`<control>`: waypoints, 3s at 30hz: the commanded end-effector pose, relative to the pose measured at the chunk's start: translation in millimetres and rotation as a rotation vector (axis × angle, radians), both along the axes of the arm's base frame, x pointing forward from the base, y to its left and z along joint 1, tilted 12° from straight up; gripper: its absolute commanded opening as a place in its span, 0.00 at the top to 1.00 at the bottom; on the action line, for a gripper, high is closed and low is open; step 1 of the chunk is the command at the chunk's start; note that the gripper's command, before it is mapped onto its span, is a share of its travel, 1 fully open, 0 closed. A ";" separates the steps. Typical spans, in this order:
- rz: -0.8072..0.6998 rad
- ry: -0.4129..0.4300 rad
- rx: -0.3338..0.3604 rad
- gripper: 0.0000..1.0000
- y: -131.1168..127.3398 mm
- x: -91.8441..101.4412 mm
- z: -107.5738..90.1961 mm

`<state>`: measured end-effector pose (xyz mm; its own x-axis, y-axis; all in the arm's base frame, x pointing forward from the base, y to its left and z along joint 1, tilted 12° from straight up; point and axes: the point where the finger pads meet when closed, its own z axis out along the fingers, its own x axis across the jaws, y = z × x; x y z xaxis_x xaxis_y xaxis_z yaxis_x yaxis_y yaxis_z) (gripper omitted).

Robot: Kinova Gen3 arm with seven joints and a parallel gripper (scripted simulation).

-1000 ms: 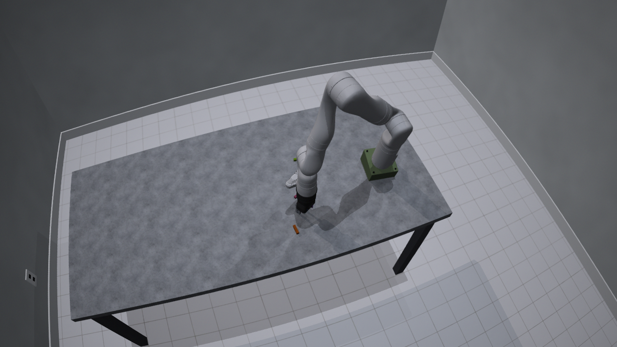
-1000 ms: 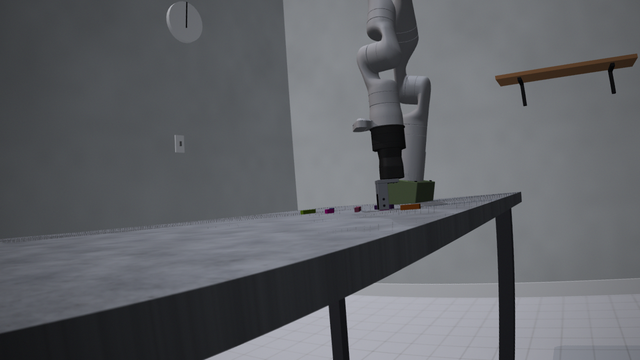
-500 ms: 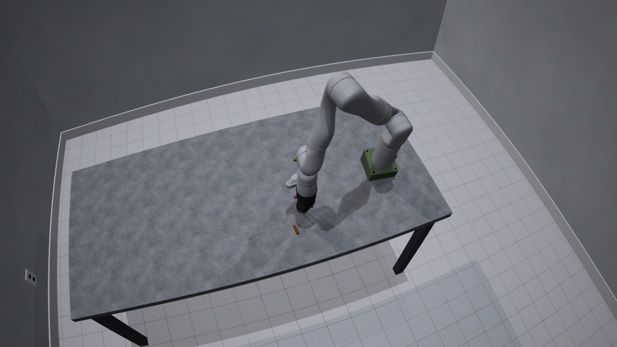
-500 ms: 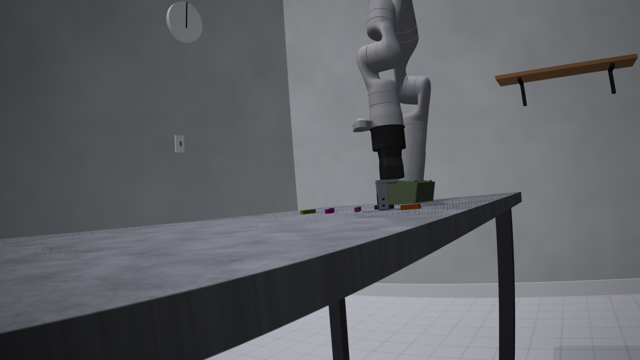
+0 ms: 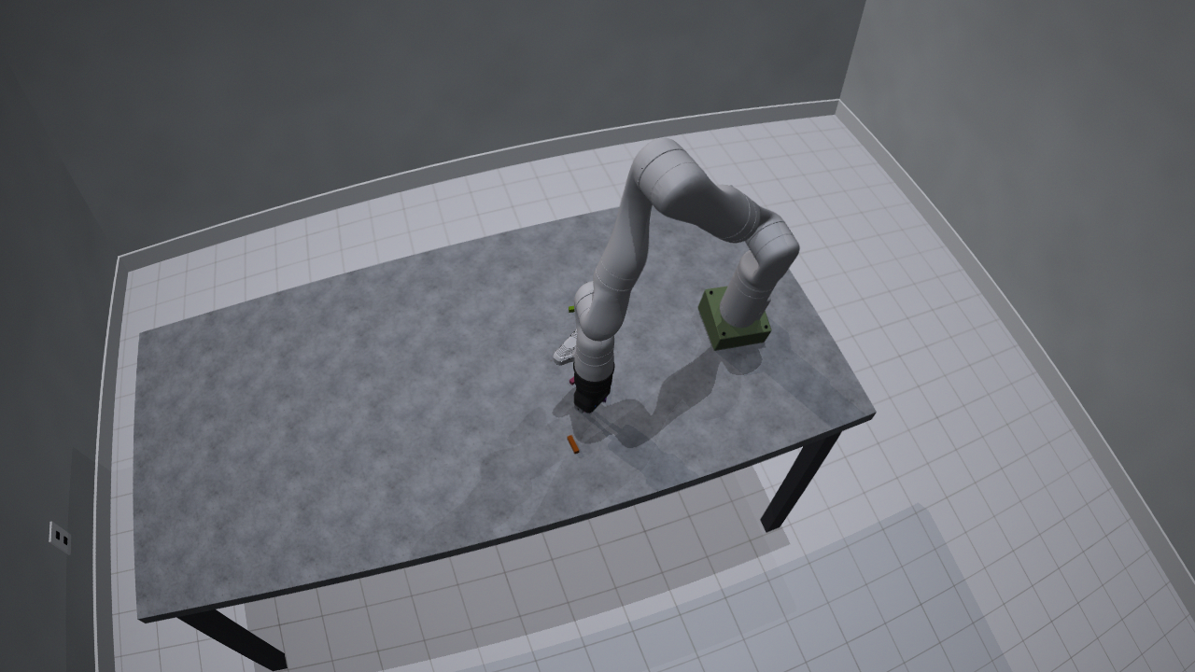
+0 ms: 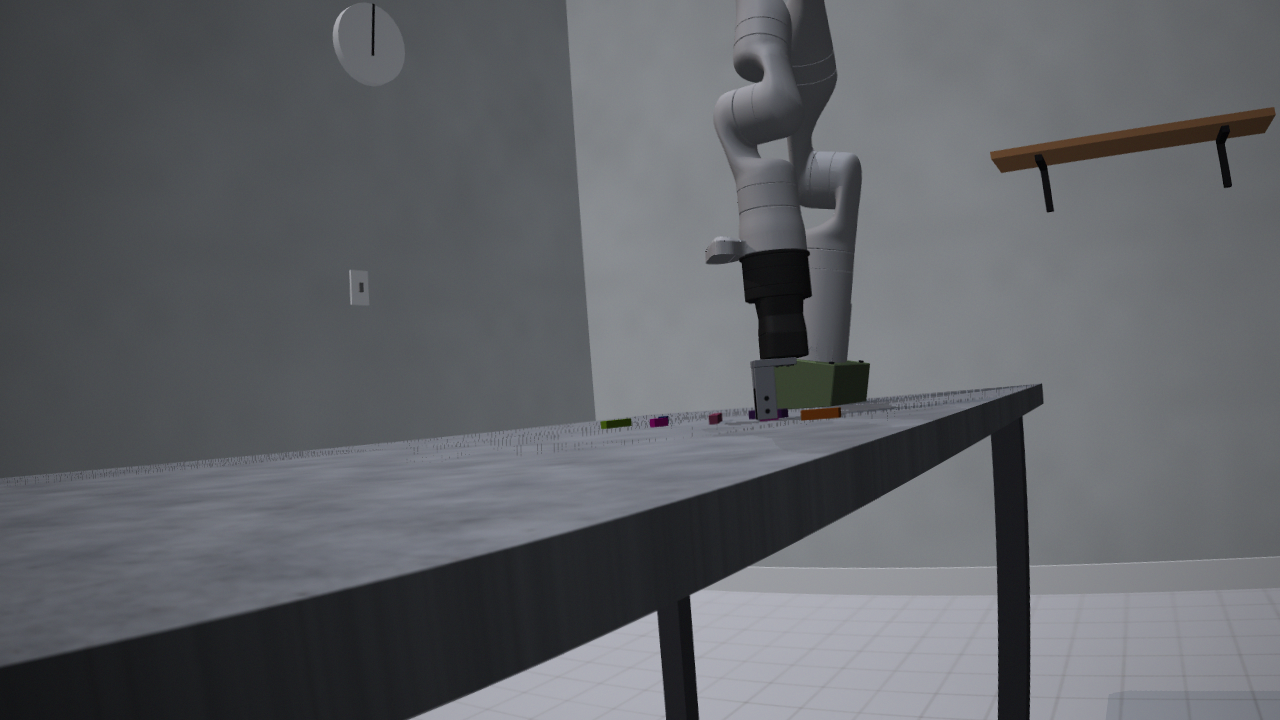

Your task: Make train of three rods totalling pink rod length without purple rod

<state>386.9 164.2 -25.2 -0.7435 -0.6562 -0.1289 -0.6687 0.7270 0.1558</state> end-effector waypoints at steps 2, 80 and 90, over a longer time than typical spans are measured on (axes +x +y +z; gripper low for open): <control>-0.008 -0.003 0.003 0.76 1.3 0.5 -0.2; 0.468 -0.100 -0.003 0.76 -144.2 29.0 71.4; 0.566 -0.124 0.001 0.76 -174.5 27.8 65.7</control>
